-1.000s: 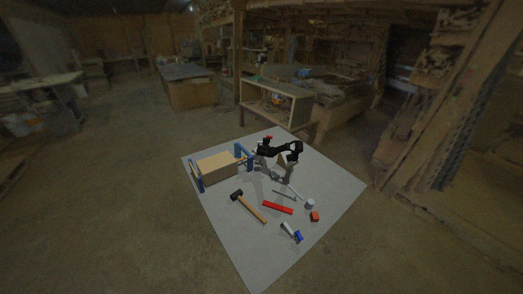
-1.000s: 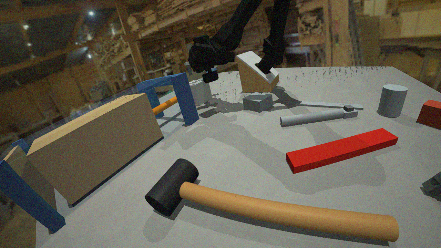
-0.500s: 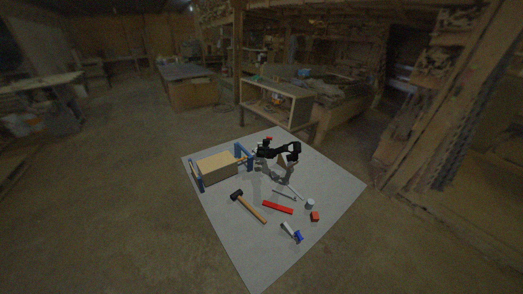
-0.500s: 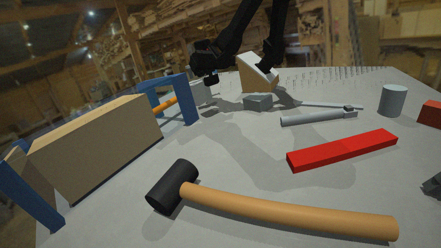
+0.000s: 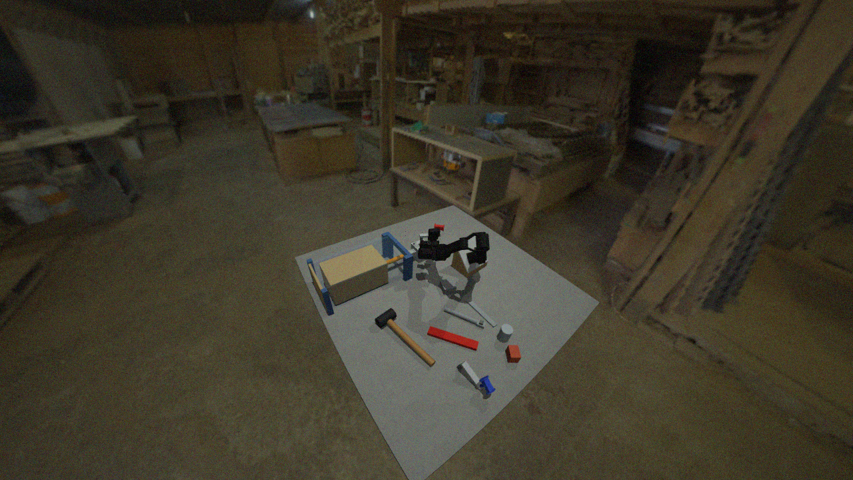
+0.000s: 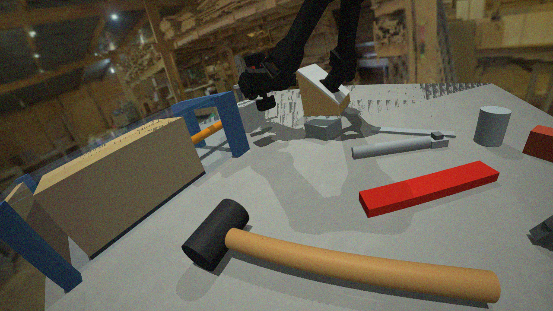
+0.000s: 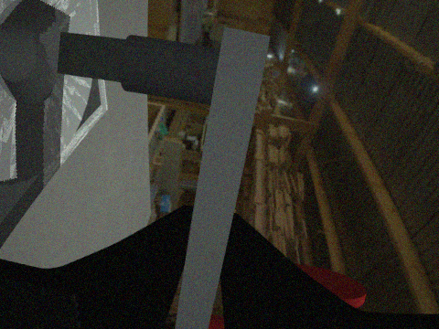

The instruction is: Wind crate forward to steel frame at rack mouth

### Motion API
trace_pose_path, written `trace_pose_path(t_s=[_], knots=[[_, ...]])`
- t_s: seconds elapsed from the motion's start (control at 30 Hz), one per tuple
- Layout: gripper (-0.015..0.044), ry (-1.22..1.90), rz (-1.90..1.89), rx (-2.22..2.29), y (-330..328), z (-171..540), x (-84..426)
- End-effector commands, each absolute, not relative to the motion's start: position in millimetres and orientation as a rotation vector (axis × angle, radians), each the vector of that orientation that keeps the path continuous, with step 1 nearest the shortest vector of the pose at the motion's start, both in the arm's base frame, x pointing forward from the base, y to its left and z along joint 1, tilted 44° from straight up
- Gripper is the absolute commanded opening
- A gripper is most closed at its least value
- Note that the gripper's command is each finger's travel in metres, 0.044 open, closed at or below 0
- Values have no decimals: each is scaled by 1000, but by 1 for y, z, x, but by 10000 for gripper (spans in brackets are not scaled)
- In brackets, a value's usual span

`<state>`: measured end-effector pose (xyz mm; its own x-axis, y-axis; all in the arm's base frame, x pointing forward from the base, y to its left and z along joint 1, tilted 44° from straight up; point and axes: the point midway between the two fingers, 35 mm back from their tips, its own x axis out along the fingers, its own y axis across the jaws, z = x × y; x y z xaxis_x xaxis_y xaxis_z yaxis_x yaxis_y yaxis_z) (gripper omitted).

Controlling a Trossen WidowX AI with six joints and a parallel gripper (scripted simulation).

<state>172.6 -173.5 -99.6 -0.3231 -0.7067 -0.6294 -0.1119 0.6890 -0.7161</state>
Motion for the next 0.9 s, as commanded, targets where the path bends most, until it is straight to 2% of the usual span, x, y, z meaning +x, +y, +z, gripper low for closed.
trace_pose_path(t_s=[0.0,0.87], knots=[[0,1826,-698,-650,-173,-99,173],[0,1833,-702,-647,-161,-98,175]])
